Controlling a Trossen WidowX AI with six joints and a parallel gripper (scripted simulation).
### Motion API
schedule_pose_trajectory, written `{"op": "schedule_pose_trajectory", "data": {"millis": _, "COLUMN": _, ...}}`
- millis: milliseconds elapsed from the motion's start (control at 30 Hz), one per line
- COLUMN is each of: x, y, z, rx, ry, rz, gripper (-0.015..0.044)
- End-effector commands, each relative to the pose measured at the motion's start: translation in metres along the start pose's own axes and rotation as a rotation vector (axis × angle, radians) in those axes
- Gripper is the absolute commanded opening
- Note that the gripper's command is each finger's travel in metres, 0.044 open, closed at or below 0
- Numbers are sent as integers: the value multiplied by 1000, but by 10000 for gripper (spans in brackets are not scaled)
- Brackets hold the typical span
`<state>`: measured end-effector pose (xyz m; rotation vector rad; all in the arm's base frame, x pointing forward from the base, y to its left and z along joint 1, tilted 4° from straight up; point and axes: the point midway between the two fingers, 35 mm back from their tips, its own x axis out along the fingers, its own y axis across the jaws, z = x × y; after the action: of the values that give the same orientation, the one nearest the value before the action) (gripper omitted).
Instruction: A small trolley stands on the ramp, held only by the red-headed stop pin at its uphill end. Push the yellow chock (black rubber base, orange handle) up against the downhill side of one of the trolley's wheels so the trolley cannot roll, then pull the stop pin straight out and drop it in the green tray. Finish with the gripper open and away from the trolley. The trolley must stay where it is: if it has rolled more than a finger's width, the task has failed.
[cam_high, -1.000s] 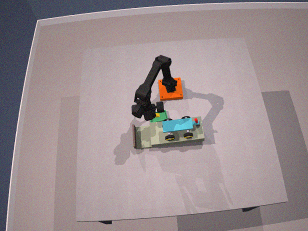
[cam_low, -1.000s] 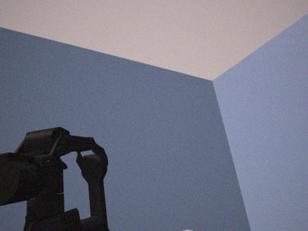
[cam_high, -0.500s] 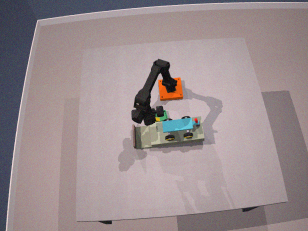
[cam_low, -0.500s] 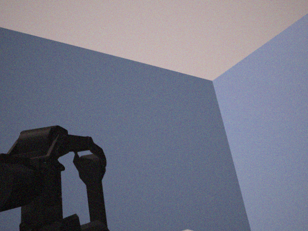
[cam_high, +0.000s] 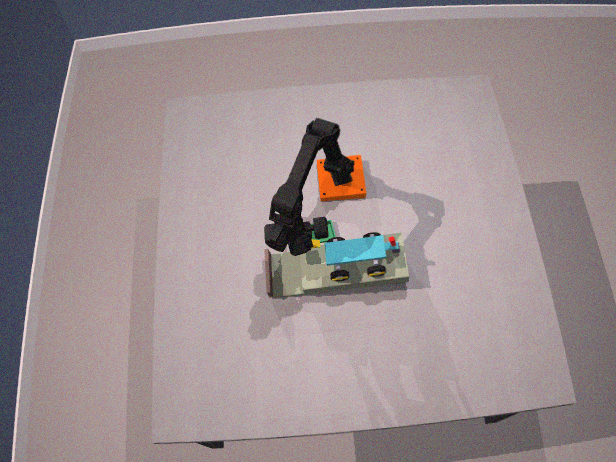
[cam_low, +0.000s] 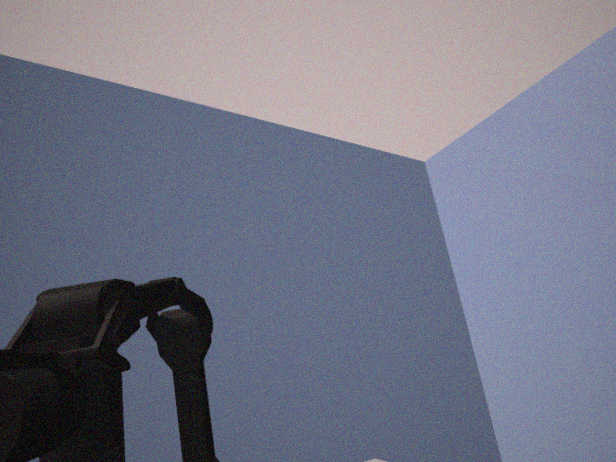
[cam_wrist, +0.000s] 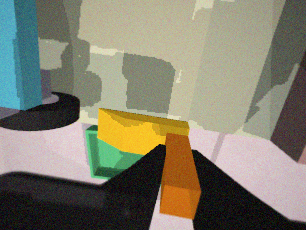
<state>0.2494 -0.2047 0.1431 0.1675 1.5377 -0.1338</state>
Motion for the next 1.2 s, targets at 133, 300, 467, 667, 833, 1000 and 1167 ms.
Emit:
{"op": "schedule_pose_trajectory", "data": {"millis": 133, "x": 20, "y": 1, "z": 0, "rx": 4, "ry": -1, "rz": 3, "gripper": 0}}
{"op": "schedule_pose_trajectory", "data": {"millis": 300, "x": 32, "y": 1, "z": 1, "rx": 4, "ry": -1, "rz": 3, "gripper": 0}}
{"op": "schedule_pose_trajectory", "data": {"millis": 467, "x": 35, "y": 2, "z": 1, "rx": 4, "ry": -1, "rz": 3, "gripper": 0}}
{"op": "schedule_pose_trajectory", "data": {"millis": 667, "x": 34, "y": 7, "z": 0, "rx": 4, "ry": -1, "rz": 4, "gripper": 0}}
{"op": "schedule_pose_trajectory", "data": {"millis": 833, "x": 35, "y": 12, "z": 0, "rx": 4, "ry": -1, "rz": 4, "gripper": 0}}
{"op": "schedule_pose_trajectory", "data": {"millis": 1000, "x": 35, "y": 17, "z": 0, "rx": 4, "ry": -1, "rz": 5, "gripper": 0}}
{"op": "schedule_pose_trajectory", "data": {"millis": 1167, "x": 35, "y": 22, "z": 0, "rx": 4, "ry": -1, "rz": 5, "gripper": 0}}
